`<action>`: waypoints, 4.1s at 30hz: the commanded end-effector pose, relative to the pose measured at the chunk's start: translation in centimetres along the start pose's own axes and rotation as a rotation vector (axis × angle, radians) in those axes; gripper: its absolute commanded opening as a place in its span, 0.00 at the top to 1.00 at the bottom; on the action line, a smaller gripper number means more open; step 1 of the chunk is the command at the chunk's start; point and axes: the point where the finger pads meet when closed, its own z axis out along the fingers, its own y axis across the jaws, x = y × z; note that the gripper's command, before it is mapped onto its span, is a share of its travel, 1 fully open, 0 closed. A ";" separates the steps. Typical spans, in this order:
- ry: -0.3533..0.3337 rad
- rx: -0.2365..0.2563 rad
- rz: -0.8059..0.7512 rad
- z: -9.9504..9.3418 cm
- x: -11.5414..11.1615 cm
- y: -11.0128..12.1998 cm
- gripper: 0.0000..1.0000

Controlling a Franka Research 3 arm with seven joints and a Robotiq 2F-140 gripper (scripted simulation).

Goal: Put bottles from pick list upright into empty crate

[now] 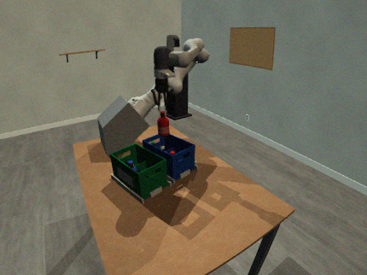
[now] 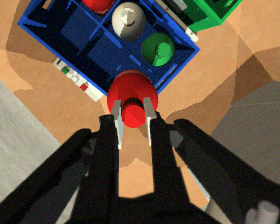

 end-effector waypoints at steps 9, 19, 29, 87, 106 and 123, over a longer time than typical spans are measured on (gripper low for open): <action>0.013 -0.007 0.001 0.1 0.4 0.3 1.00; 0.013 -0.007 0.001 1.1 0.4 0.2 1.00; 0.013 -0.007 0.001 1.9 0.5 0.2 1.00; 0.013 -0.007 0.001 7.1 0.6 0.2 1.00; 0.013 -0.007 0.001 8.8 0.6 0.2 1.00; 0.013 -0.007 0.001 10.3 0.7 0.2 1.00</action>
